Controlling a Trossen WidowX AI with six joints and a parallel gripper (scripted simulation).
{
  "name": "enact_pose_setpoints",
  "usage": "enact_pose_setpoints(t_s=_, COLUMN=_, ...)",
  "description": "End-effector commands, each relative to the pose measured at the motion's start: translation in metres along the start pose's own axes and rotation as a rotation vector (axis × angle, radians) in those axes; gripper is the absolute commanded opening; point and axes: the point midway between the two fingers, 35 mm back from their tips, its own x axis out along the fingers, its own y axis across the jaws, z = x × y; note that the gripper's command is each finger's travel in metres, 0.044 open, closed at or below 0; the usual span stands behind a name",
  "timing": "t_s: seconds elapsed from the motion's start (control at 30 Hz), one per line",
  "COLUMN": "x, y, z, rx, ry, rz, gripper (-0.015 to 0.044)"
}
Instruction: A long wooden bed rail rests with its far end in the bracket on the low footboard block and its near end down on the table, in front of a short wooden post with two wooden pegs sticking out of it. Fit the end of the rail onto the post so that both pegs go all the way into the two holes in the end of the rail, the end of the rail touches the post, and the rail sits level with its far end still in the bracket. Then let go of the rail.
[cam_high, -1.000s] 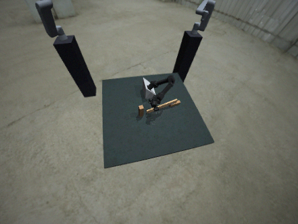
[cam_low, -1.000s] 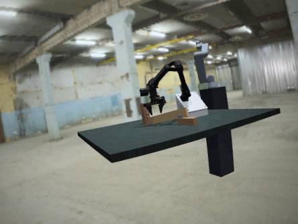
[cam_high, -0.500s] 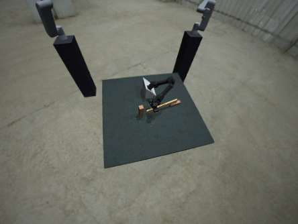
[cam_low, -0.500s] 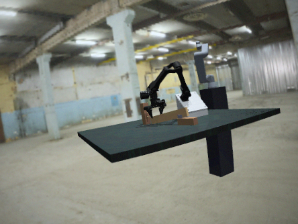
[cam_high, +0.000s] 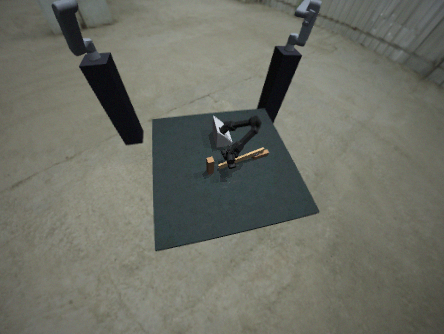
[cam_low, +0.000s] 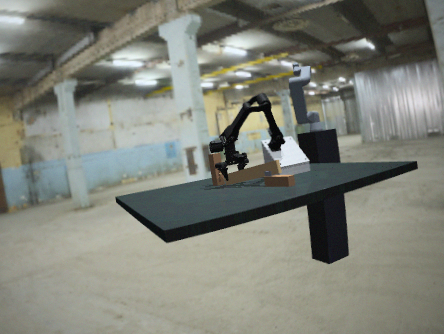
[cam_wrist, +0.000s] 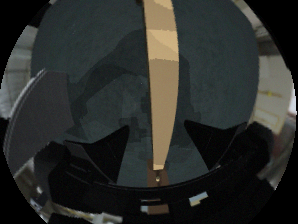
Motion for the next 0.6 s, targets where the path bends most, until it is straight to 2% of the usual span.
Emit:
enact_pose_setpoints(t_s=0.0, x=0.0057, y=0.0009, z=0.0009, rx=0.005, ry=-0.006, rz=-0.002, gripper=0.0440)
enact_pose_setpoints(t_s=0.17, x=0.0110, y=0.0015, z=0.0015, rx=0.005, ry=-0.007, rz=-0.002, gripper=0.0440)
enact_pose_setpoints(t_s=0.57, x=0.0110, y=0.0015, z=0.0015, rx=0.005, ry=-0.007, rz=-0.002, gripper=0.0125)
